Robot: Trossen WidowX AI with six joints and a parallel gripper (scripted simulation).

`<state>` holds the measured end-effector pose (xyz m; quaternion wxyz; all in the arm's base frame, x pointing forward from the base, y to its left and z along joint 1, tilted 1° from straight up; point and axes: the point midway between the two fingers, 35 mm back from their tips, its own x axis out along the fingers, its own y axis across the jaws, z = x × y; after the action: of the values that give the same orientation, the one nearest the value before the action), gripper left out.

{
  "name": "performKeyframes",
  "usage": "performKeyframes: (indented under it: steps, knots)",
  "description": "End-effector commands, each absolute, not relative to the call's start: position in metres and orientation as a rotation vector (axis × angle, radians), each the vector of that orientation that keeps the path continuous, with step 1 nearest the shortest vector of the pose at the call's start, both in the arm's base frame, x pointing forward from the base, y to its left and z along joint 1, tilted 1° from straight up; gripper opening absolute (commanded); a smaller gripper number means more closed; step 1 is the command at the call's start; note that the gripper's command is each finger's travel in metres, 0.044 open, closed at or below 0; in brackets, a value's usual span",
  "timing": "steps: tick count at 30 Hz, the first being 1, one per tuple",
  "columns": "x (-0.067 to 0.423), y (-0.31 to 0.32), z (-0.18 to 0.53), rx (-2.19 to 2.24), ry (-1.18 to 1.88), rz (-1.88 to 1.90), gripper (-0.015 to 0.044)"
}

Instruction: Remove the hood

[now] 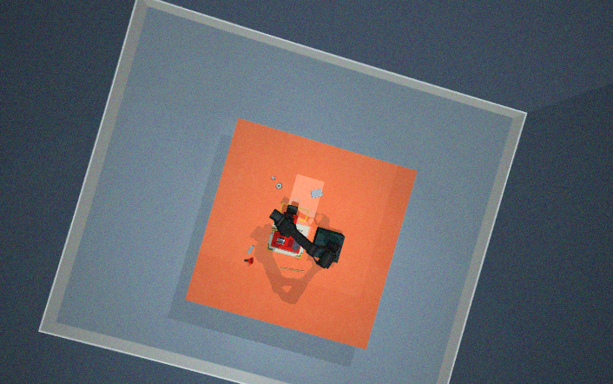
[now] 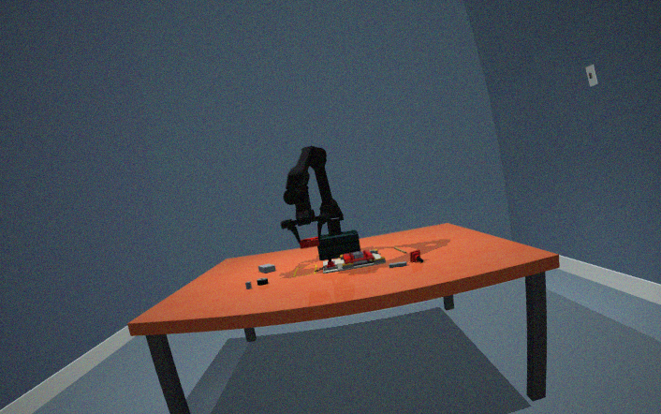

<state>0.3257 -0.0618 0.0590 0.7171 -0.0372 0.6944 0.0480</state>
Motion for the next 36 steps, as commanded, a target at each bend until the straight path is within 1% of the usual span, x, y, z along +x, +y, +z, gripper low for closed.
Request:
performKeyframes:
  steps: [1, 7, 36]
  knots:
    - [0.322, -0.081, 0.061, -0.098, 1.535, 0.106, 0.0]
    - [0.317, -0.099, 0.061, -0.11, 1.535, 0.108, 0.0]
    - [0.319, -0.099, 0.043, -0.11, 1.535, 0.108, 0.0]
